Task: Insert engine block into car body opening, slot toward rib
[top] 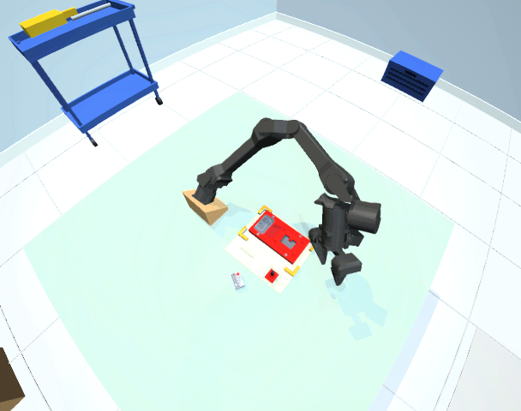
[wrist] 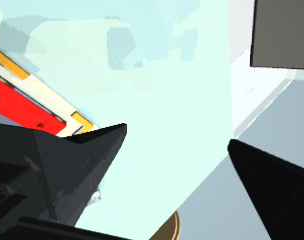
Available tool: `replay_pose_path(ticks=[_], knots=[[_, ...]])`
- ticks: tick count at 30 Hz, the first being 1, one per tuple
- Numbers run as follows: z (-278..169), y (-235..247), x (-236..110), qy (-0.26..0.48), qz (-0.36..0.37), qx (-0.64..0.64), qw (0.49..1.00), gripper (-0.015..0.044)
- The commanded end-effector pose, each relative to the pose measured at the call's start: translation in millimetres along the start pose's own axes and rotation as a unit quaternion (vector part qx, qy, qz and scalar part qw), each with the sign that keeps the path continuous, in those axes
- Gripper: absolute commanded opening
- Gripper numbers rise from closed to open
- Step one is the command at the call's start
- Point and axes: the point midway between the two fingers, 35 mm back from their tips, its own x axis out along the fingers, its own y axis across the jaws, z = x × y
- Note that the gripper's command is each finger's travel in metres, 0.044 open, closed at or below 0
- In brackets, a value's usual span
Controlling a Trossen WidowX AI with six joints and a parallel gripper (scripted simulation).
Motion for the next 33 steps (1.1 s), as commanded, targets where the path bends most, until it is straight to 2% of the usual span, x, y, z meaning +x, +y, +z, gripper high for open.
replay_pose_path(ticks=[1, 17, 33], knots=[[-25.6, -1.2, 6.7, 0.019, 0.022, 0.050, 0.998, 0.0440], [-136.1, 11.3, 25.4, 0.105, 0.116, 0.276, 0.948, 0.0440], [-222.1, 46.2, 23.1, 0.170, 0.205, 0.494, 0.828, 0.0440]])
